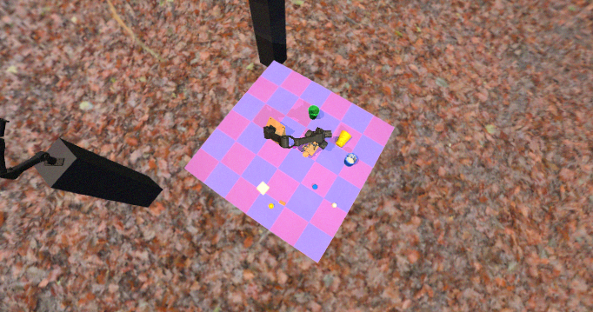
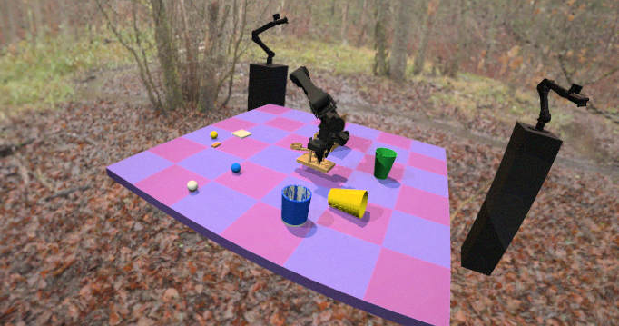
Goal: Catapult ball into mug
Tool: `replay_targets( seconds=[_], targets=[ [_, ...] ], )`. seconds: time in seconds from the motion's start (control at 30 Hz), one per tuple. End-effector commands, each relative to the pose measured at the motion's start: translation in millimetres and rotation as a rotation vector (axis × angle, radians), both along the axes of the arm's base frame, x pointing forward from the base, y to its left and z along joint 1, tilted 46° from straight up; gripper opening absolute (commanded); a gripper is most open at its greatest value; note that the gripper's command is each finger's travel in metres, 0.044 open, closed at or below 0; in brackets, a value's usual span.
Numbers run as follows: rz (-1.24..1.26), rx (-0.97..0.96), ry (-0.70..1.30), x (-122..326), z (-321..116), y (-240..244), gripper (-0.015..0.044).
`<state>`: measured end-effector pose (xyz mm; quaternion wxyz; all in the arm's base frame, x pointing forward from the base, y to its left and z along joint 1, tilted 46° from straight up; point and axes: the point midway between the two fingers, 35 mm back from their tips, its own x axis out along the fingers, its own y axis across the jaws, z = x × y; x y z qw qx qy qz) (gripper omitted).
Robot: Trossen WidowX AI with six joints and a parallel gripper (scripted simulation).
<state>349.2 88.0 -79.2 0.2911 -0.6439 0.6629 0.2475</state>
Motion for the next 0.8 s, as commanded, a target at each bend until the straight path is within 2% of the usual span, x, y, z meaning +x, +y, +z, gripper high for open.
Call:
replay_targets(
  seconds=[0.0, 0.23, 0.77],
  targets=[
    [-0.095, 0.005, -0.118, 6.7, 2.5, 4.6, 0.0000],
    [-0.244, 0.005, -0.269, 20.8, 2.4, 4.2, 0.0000],
    [-0.251, 0.005, -0.278, 26.4, -5.0, -5.4, 0.0000]
  ],
)
